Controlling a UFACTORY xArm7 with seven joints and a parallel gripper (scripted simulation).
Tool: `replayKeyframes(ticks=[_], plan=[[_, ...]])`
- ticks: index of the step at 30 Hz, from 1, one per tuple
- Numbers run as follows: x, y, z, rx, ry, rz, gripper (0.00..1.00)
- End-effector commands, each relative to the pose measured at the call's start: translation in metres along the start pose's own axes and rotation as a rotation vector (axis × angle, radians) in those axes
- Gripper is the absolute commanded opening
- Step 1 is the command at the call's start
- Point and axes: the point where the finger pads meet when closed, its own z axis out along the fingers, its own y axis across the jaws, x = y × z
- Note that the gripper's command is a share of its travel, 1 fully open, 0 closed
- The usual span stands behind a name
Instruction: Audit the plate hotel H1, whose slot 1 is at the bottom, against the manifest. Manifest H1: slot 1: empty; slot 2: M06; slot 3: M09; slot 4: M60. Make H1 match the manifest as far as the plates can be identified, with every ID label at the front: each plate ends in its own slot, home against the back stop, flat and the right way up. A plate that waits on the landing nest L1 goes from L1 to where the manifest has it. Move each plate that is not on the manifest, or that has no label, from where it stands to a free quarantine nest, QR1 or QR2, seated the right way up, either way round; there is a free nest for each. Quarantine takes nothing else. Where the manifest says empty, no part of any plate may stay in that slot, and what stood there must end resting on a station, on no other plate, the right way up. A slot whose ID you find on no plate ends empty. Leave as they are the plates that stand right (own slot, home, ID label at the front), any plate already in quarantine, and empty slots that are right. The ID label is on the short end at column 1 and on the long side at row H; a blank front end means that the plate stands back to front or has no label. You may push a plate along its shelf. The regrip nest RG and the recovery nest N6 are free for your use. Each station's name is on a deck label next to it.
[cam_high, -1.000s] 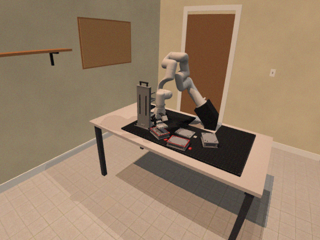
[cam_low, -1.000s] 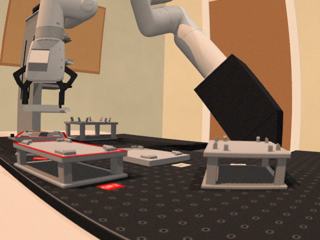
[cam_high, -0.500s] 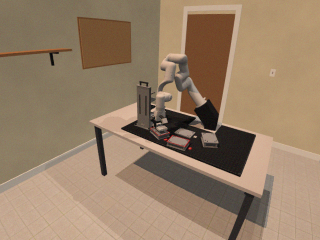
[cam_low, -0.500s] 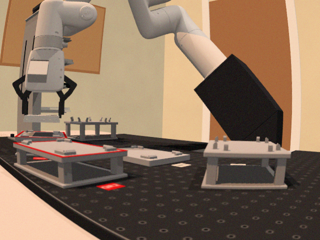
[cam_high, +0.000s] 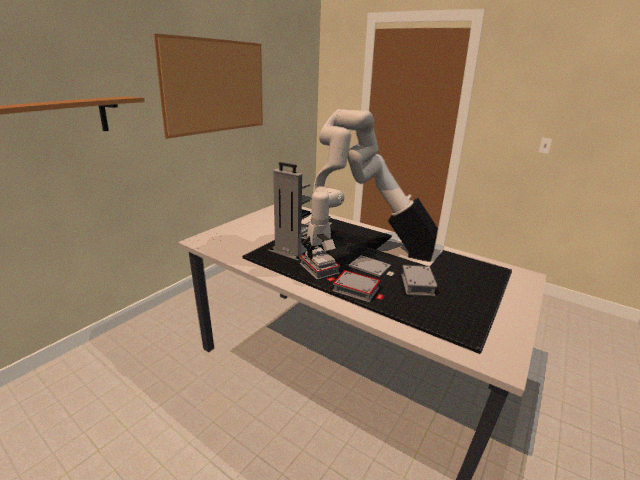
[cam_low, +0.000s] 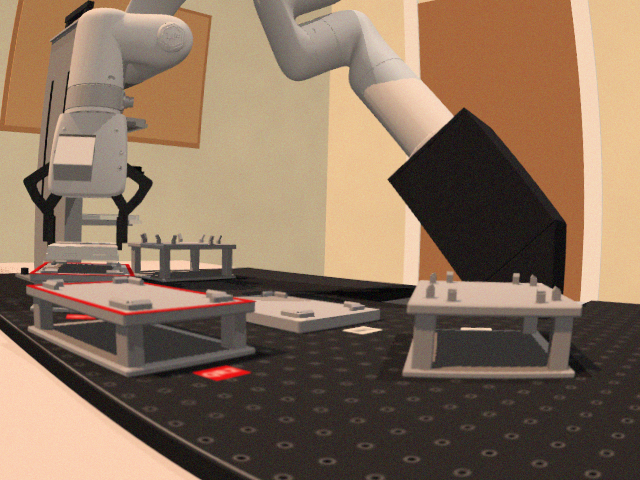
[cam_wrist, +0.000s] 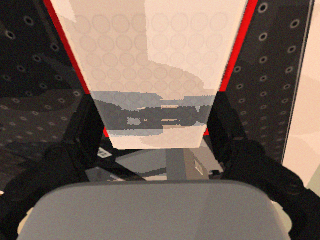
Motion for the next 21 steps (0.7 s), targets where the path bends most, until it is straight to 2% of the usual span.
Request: replayKeyframes(ticks=[1,21], plan=[[0.0008,0.0011,-0.0008,-0.002,0.001,-0.001,0.0],[0.0008,0.0011,0.0039,-0.002,0.002,0.0,0.0]])
